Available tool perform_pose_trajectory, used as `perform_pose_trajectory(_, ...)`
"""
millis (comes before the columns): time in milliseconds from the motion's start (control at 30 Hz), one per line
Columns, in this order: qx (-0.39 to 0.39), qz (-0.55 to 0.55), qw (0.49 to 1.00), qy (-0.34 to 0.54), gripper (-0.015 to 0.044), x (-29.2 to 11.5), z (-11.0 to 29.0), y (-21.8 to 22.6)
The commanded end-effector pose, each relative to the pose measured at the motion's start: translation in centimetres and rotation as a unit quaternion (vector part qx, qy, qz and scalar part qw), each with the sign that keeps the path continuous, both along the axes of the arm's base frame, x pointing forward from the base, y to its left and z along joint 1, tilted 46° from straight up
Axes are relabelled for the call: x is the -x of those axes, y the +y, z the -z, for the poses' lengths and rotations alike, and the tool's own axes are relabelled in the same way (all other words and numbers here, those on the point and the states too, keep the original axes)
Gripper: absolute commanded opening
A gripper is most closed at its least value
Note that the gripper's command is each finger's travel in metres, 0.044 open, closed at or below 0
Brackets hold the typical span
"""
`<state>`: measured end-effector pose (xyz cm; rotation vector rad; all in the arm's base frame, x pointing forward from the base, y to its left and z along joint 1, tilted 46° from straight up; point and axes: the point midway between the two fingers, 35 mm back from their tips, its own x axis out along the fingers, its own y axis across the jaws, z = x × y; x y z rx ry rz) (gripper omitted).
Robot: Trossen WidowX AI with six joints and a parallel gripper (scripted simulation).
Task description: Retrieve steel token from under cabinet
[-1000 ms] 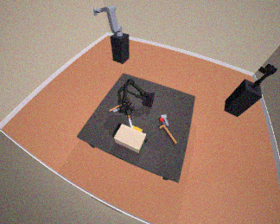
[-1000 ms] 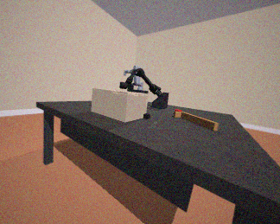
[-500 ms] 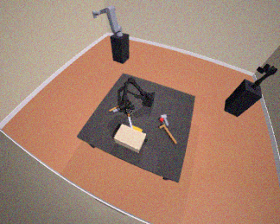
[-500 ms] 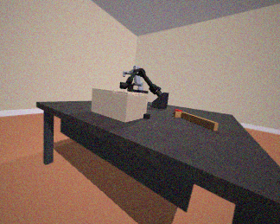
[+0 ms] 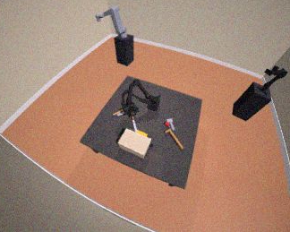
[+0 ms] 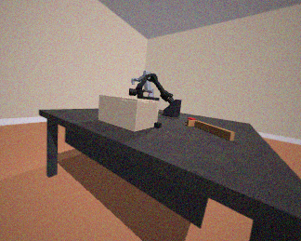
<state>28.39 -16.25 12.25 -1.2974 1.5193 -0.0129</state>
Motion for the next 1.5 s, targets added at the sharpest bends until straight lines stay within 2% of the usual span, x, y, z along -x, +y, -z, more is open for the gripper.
perform_pose_trajectory(0,0.002,-0.002,1.0,-0.003,0.0,0.4,-0.4,-0.3)
perform_pose_trajectory(400,0.0,0.0,1.0,0.0,0.0315,0.1,-0.1,-0.1)
perform_pose_trajectory(567,-0.003,0.0,1.0,0.0,0.044,0.2,-1.5,1.7)
perform_pose_trajectory(833,-0.001,-0.003,1.0,-0.001,0.044,1.9,-6.7,6.9)
perform_pose_trajectory(900,0.0,-0.003,1.0,-0.001,0.044,2.0,-6.8,7.0)
perform_pose_trajectory(933,-0.005,-0.007,1.0,0.005,0.044,1.3,-5.4,6.2)
perform_pose_trajectory(1467,-0.005,-0.007,1.0,0.005,0.044,1.3,-5.4,6.2)
